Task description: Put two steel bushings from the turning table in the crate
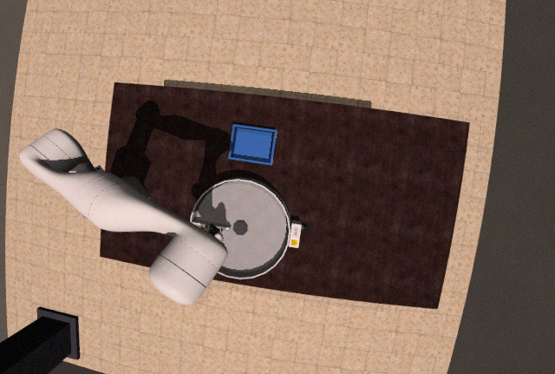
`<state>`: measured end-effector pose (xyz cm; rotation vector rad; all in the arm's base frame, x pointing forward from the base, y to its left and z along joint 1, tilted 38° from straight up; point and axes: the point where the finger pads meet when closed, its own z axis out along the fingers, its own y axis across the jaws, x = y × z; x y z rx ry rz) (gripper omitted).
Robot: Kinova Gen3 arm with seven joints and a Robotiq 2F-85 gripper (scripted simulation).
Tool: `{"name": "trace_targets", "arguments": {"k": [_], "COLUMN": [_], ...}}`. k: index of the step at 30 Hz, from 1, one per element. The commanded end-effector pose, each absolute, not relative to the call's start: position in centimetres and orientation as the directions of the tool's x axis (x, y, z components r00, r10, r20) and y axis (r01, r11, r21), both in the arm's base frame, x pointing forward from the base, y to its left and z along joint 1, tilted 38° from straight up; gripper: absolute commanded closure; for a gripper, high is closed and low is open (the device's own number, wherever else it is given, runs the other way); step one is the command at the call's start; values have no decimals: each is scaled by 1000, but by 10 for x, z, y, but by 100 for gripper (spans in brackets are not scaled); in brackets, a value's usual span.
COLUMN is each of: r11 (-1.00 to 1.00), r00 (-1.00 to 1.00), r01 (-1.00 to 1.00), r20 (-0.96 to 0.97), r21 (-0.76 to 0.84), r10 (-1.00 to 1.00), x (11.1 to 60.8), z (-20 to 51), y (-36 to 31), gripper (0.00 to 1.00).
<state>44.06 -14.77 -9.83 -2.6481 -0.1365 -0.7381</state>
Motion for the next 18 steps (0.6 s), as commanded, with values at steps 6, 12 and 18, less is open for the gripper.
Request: {"name": "trace_targets", "arguments": {"k": [6,12,18], "r11": [-920,-920,-922], "r00": [856,856,857], "r01": [194,194,191], "r20": [517,517,515], "r21": [-340,-340,-337], "r10": [-10,-10,-10], "x": [441,441,440], "z": [-97,-97,-98], "y": [-147,-147,-150], "gripper": [100,100,100]}}
